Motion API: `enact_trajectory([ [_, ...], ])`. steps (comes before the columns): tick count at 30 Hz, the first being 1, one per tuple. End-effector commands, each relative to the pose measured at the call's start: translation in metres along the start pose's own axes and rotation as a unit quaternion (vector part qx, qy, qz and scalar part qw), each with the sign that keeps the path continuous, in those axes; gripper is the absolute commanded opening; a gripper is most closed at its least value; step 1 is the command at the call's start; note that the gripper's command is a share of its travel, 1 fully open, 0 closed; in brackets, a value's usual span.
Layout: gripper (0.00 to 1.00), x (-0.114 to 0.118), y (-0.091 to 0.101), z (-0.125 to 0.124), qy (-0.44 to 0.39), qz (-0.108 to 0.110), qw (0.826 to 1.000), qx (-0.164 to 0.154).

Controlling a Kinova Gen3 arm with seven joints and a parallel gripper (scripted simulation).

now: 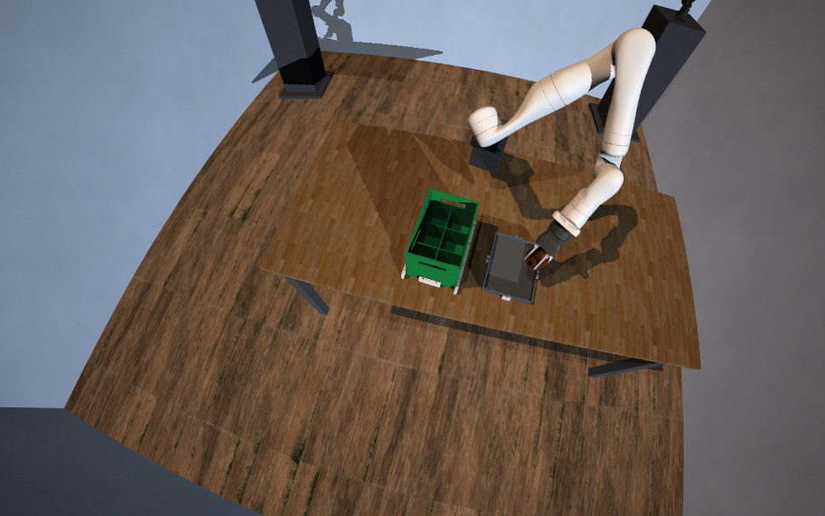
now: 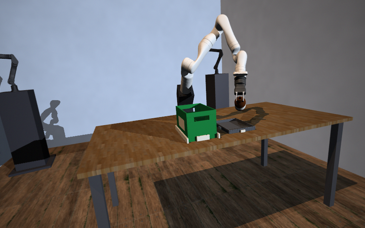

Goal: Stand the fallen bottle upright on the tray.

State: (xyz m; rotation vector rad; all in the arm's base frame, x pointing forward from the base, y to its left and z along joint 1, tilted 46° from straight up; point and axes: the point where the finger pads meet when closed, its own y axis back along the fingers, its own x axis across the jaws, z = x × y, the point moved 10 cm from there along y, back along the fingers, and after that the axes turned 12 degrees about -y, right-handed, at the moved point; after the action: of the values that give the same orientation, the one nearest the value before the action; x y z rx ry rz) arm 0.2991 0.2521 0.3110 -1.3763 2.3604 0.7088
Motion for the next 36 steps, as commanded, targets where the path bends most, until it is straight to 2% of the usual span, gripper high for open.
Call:
enact_trajectory([
  [1,0.0,0.0,0.0,0.002,0.002,-0.003,1.0,0.009],
  [22,0.0,0.003,-0.001,0.014,0.002,-0.016,0.998,0.068],
  [36,0.0,0.003,-0.001,0.016,0.002,-0.018,0.997,0.076],
])
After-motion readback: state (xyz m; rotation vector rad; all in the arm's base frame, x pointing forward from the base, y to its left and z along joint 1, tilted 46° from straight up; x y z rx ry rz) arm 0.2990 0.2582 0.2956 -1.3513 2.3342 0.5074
